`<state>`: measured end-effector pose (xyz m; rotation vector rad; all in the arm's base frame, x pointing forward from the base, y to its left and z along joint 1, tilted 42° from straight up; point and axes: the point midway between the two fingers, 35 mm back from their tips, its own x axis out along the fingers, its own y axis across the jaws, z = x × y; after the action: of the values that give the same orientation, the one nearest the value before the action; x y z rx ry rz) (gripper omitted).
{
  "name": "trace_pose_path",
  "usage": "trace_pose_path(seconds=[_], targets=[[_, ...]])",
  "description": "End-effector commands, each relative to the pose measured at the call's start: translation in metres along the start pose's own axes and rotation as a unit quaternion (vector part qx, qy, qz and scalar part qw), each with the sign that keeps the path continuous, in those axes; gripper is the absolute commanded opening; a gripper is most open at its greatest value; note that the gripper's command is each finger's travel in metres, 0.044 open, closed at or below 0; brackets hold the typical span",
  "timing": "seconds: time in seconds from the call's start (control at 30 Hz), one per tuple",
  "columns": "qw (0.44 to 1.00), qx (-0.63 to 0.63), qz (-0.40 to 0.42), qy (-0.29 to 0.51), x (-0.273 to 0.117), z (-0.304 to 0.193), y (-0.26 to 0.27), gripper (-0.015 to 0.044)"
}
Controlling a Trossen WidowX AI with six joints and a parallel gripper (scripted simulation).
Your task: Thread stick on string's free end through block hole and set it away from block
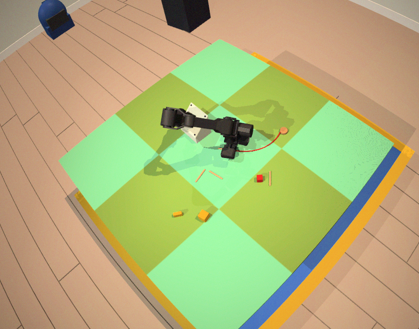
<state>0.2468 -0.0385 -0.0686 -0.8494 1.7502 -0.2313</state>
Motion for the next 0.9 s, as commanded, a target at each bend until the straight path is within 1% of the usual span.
trace_pose_path(seconds=[0.0,0.07,0.1,0.4,0.87], targets=[[1.0,0.0,0.0,0.0,0.0,0.0,0.0,0.0068],[1.0,0.0,0.0,0.0,0.0,0.0,0.0,0.0015],[1.0,0.0,0.0,0.0,0.0,0.0,0.0,0.0],[1.0,0.0,0.0,0.0,-0.001,0.0,0.0,0.0],[1.0,0.0,0.001,-0.001,-0.018,0.002,0.0,0.0]])
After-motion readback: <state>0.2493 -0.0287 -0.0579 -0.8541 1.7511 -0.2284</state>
